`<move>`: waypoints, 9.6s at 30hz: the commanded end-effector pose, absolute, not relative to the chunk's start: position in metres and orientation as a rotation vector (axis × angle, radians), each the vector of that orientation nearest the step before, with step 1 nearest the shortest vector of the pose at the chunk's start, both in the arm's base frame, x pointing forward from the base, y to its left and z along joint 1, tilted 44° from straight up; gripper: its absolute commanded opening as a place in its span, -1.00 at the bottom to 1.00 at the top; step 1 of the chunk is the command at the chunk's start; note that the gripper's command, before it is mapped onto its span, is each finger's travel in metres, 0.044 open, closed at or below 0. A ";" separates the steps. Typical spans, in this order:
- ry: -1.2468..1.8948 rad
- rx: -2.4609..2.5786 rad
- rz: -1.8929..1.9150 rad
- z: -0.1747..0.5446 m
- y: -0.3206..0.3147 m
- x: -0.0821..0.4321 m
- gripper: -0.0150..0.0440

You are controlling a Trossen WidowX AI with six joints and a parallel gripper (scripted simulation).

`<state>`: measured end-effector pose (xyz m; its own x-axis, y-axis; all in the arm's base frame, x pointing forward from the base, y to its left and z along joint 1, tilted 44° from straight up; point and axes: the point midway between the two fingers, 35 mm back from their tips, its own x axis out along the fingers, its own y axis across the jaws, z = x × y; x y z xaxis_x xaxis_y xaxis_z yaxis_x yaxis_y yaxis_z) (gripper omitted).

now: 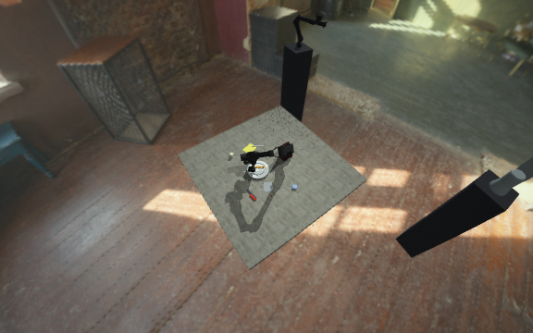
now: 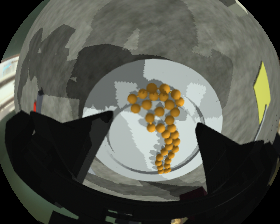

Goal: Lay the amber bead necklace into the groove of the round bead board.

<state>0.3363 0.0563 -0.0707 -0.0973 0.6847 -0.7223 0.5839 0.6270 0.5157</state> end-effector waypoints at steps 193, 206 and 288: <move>1.565 0.541 0.667 -0.033 0.087 0.272 1.00; 1.842 1.313 -0.253 -0.029 0.057 0.284 0.36; 1.852 1.495 -0.523 -0.055 0.075 0.283 -0.49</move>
<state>0.2822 0.0744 -0.0550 -0.1007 0.6818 -0.7246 0.9609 0.2554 0.1068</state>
